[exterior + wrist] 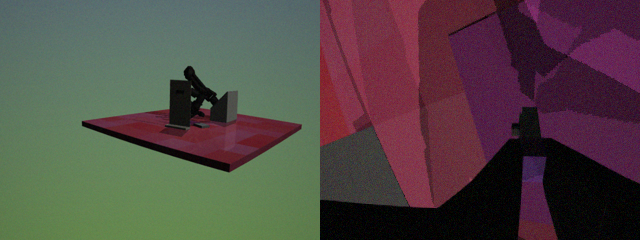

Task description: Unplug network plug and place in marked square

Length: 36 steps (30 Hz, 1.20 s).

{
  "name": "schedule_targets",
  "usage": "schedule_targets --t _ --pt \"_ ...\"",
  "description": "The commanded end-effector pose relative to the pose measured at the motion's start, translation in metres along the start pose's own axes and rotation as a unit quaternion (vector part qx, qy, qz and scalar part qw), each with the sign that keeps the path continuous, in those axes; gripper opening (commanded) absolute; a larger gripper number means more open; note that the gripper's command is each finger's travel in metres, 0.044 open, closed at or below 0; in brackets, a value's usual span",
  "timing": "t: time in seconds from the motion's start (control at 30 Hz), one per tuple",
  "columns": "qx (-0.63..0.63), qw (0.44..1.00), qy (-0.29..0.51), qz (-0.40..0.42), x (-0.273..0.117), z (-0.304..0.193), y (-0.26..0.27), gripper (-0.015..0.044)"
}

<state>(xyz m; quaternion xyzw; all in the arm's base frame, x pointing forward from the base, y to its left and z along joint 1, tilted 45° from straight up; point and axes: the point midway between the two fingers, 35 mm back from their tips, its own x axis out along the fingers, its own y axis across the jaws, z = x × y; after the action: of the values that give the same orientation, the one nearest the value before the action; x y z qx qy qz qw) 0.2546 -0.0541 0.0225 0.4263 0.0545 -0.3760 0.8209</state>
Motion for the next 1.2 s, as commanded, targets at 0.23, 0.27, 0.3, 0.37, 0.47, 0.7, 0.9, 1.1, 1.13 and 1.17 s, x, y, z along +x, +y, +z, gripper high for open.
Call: schedule_targets --t 0.23,0.27,0.3,0.37,0.47,0.7,0.9,1.1,1.13,1.17 --pt "-0.004 1.0 0.0 0.0 0.0035 0.0017 -0.0059 0.0" --pt "-0.004 1.0 0.0 0.0 0.0036 0.0017 -0.0058 0.0" --pt "-0.004 1.0 0.0 0.0 0.0038 0.0017 -0.0058 0.0" --pt "-0.005 1.0 0.0 0.0 0.0042 0.0018 -0.0058 0.0" --pt "-0.005 1.0 0.0 0.001 0.0051 0.002 -0.0062 0.0" --pt "-0.005 1.0 0.0 0.001 0.0077 0.0027 -0.0073 0.0" --pt "-0.002 1.0 -0.002 0.002 0.0075 0.0032 -0.0065 0.0" --pt "-0.002 1.0 -0.002 0.002 0.0075 0.0032 -0.0065 0.0079" --pt "-0.002 1.0 -0.002 0.002 0.0075 0.0032 -0.0065 0.0105" --pt "-0.002 1.0 -0.002 0.002 0.0075 0.0032 -0.0065 0.0131"
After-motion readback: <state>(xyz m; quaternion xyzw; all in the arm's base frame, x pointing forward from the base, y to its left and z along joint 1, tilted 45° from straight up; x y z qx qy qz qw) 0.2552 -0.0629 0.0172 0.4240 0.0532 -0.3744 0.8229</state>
